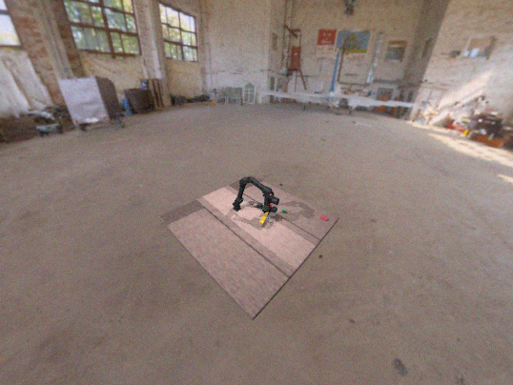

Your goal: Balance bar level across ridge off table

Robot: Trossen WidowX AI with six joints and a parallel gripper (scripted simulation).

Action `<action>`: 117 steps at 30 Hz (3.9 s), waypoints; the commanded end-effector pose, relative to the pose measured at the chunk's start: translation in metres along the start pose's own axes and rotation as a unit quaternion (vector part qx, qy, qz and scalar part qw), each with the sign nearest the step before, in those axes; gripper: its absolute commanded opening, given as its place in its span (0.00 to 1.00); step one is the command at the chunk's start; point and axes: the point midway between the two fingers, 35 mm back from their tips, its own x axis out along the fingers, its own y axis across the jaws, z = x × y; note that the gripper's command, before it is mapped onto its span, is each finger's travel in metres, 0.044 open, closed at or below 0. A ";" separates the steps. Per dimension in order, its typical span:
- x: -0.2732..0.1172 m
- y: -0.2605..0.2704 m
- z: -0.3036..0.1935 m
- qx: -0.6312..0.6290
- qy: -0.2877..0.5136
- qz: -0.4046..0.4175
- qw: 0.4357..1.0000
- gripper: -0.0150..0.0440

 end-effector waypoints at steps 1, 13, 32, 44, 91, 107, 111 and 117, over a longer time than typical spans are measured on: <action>0.000 0.000 0.000 0.000 0.000 0.000 1.000 0.25; 0.000 0.000 0.000 0.000 0.000 0.000 1.000 0.25; 0.000 0.000 0.000 0.000 0.000 0.000 1.000 0.54; 0.000 0.000 0.000 0.000 0.000 0.000 1.000 0.54; -0.016 0.003 0.000 0.000 0.000 0.001 1.000 1.00; -0.100 0.000 0.000 0.000 -0.001 0.007 1.000 1.00; -0.100 0.000 0.000 0.000 -0.001 0.007 1.000 1.00; -0.100 0.000 0.000 0.000 -0.001 0.007 1.000 1.00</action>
